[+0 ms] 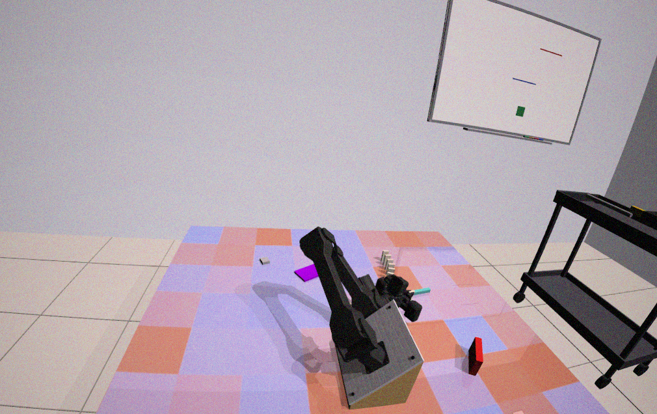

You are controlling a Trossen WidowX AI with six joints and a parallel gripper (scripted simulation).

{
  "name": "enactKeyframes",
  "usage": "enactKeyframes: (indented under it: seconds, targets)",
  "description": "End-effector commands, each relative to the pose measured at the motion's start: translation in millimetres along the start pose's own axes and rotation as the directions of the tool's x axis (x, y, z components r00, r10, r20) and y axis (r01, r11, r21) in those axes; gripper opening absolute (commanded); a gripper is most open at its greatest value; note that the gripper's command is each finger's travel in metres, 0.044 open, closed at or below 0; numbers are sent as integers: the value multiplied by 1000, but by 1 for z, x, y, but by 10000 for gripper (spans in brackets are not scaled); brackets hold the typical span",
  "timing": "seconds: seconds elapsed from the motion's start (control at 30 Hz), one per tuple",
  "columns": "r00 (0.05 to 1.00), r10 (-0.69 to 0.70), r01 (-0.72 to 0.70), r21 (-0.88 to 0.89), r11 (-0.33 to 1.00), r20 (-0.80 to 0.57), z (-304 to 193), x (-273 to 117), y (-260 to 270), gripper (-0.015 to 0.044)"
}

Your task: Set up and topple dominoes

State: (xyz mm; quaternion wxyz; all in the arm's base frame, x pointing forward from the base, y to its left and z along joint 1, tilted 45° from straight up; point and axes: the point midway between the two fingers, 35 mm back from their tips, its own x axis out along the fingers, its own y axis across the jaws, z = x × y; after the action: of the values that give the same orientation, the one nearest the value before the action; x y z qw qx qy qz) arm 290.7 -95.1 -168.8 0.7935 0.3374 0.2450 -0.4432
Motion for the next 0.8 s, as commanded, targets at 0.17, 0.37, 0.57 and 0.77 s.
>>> enactKeyframes:
  seconds: [0.17, 0.37, 0.57, 0.77]
  targets:
    - [1000, 1, -1, 6, 1000, 6, 0, 1, 1, 204]
    - [1000, 1, -1, 6, 1000, 6, 0, 1, 1, 361]
    - [1000, -1, 1, 2, 1000, 5, 16, 0, 2, 440]
    - [1000, 2, -2, 1, 1000, 4, 50, -4, 0, 440]
